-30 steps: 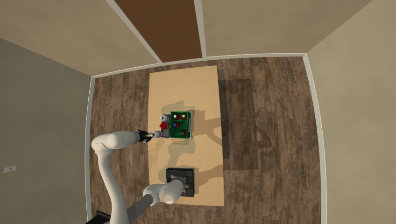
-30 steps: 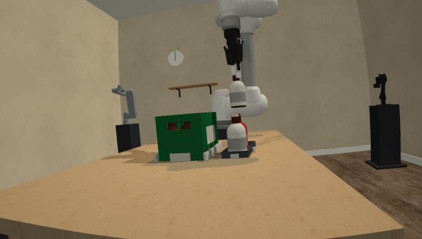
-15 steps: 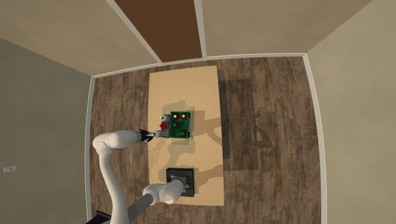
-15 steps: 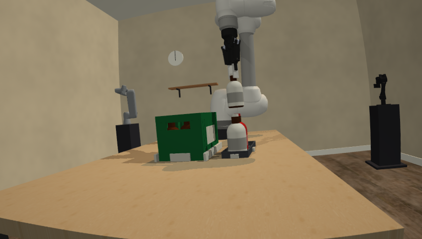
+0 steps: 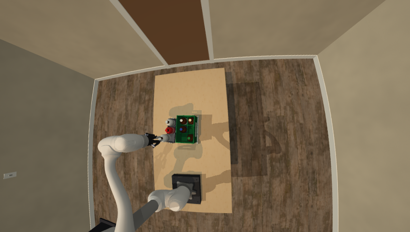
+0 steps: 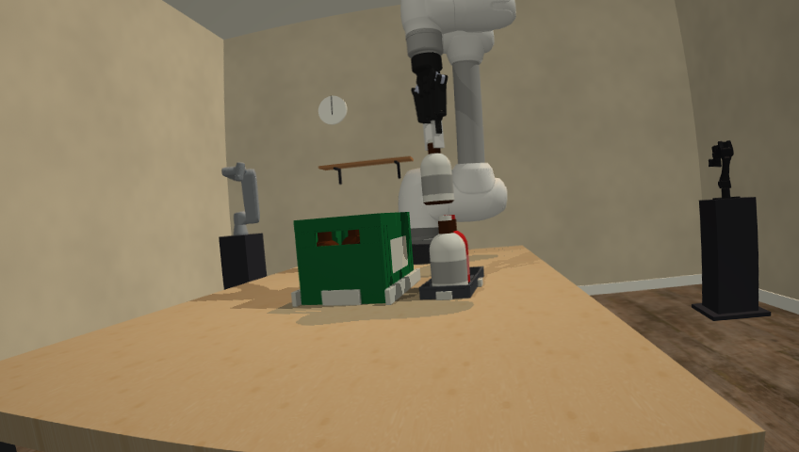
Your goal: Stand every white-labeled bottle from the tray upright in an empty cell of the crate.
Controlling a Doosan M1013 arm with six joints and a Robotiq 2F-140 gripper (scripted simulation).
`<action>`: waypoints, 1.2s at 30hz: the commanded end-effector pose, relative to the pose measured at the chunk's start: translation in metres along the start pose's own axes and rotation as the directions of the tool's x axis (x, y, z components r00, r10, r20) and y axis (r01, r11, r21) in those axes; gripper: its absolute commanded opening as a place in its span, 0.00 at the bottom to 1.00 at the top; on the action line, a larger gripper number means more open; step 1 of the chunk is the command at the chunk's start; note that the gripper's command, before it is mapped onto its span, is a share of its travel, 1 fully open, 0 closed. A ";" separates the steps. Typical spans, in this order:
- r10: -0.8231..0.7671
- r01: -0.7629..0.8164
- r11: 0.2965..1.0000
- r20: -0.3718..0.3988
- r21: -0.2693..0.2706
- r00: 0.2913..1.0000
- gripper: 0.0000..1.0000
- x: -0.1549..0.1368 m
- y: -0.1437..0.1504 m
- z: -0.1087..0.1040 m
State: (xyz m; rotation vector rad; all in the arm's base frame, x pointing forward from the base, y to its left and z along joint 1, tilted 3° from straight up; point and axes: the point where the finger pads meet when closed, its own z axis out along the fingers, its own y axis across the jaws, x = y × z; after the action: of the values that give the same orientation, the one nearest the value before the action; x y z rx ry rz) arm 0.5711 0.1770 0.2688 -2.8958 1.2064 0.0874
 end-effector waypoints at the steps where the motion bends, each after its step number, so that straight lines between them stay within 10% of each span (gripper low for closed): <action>1: 0.000 0.000 1.000 0.000 0.000 1.000 0.00 0.004 0.001 0.000; 36: 0.000 0.000 1.000 0.000 0.000 1.000 0.00 0.064 0.022 0.000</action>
State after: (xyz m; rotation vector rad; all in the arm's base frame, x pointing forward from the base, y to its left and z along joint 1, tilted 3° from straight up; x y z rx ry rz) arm 0.5984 0.1197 0.2660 -2.8957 1.2067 0.0876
